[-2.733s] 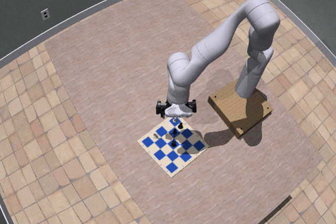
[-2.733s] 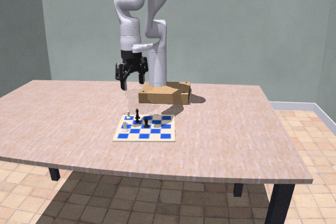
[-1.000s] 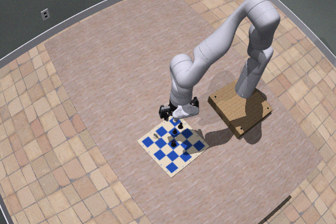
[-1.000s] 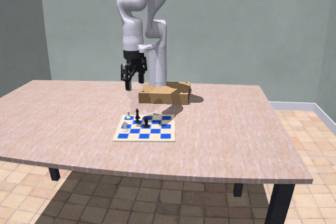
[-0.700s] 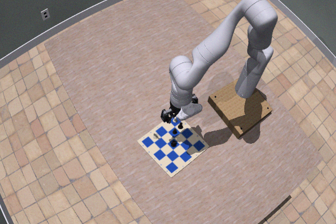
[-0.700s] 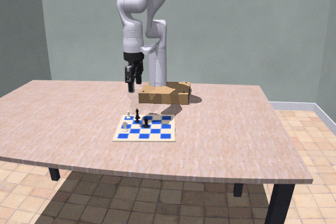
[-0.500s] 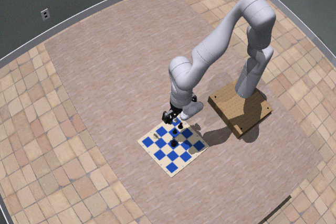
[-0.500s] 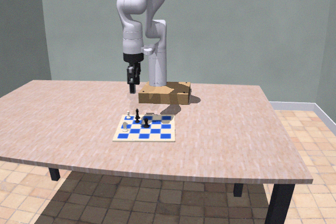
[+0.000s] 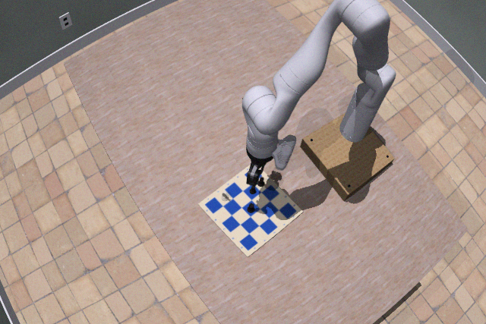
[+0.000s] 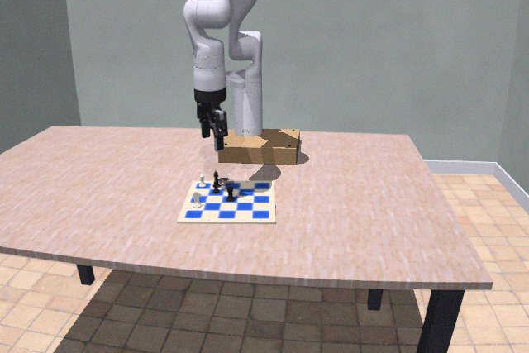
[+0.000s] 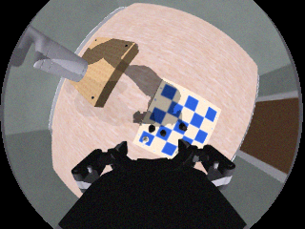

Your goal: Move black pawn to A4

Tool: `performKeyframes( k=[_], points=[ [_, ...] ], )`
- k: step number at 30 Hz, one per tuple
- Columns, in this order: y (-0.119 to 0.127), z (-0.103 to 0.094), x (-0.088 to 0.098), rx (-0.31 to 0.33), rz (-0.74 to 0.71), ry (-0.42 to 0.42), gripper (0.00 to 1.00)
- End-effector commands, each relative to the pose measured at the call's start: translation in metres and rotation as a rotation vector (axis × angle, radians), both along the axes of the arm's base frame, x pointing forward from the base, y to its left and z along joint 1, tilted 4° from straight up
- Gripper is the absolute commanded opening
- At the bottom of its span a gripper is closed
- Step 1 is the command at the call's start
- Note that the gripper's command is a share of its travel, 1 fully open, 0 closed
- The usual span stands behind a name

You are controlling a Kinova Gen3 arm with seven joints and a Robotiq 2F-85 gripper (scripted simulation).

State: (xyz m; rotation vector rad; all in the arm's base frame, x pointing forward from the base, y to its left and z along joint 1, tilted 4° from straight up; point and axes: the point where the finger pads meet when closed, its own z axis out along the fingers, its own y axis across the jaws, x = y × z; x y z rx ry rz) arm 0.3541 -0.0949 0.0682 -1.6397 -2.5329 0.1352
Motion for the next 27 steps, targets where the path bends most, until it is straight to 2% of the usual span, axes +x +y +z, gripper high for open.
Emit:
performKeyframes(
  k=[1,14,16,27],
  points=[
    [-0.004,-0.002,-0.002,0.012,0.066,0.003,1.0],
    [-0.004,-0.011,-0.003,0.102,0.67,0.01,1.0],
    [-0.004,-0.011,-0.003,0.102,0.67,0.01,1.0],
    [-0.002,-0.016,0.002,0.167,1.155,-0.003,1.0]
  ],
)
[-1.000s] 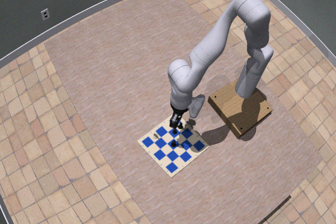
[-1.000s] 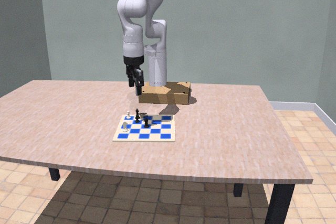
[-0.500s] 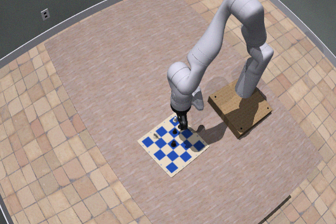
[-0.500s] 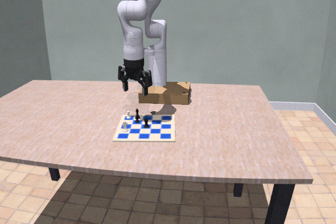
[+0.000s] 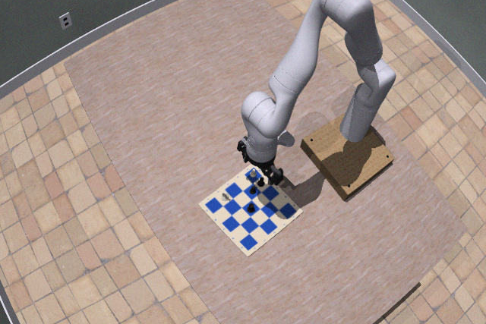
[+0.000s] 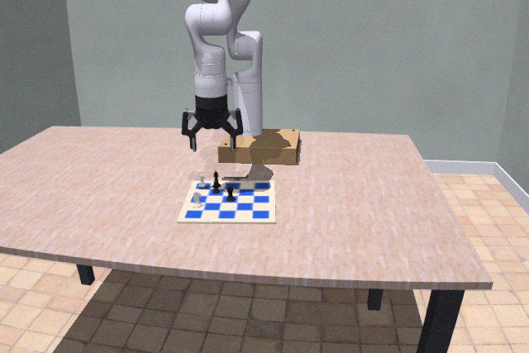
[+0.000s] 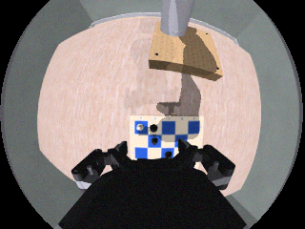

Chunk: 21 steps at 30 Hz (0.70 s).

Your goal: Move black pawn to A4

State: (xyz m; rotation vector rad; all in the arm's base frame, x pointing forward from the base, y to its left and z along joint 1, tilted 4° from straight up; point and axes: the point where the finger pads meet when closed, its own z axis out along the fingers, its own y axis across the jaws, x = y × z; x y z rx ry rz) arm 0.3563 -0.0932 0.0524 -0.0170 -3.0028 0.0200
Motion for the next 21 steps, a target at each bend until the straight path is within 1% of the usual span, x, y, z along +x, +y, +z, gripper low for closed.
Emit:
performKeyframes(
  k=[1,4,6,14,21],
  points=[
    [-0.004,-0.001,0.0,0.014,0.069,-0.005,1.0],
    [-0.003,-0.001,0.002,0.031,0.185,-0.011,1.0],
    [-0.003,-0.001,0.002,0.031,0.185,-0.011,1.0],
    [-0.001,-0.002,0.007,0.065,0.454,-0.029,1.0],
    [0.0,-0.002,0.011,0.085,0.634,-0.043,1.0]
  ],
)
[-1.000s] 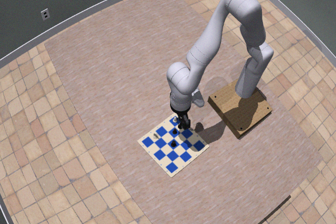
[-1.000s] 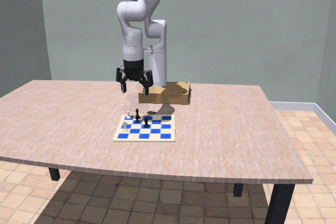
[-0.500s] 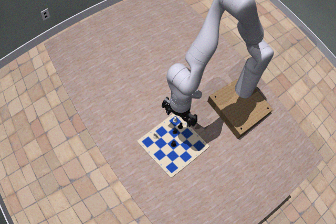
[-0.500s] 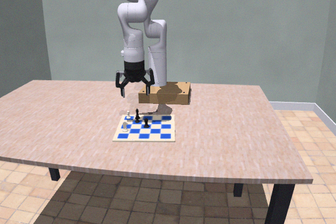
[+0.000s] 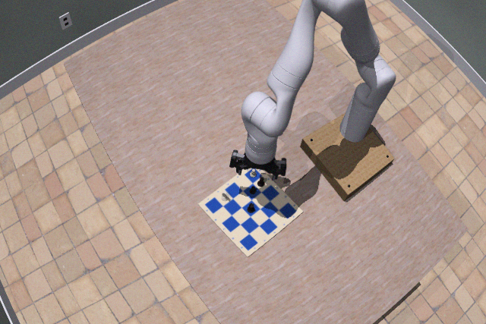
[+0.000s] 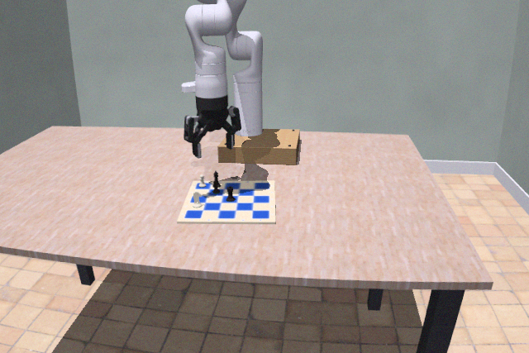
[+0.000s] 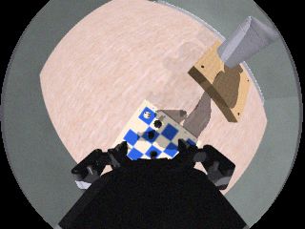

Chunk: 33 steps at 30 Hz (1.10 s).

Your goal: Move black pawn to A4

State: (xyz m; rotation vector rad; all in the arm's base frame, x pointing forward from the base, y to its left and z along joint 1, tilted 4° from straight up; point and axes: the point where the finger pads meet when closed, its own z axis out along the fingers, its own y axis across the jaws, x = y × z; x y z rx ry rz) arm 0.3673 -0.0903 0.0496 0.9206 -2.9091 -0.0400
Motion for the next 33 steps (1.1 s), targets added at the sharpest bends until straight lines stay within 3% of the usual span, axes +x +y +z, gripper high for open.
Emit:
performKeyframes(
  k=[1,15,31,32,33],
  points=[
    [-0.0026,0.0005,0.0002,0.004,0.014,-0.004,1.0],
    [-0.0008,0.0009,0.0052,0.023,0.2,-0.023,1.0],
    [-0.0004,0.001,0.0062,0.026,0.237,-0.027,1.0],
    [-0.0004,0.001,0.0062,0.026,0.237,-0.027,0.34],
    [-0.0004,0.001,0.0062,0.026,0.237,-0.027,0.34]
  ],
)
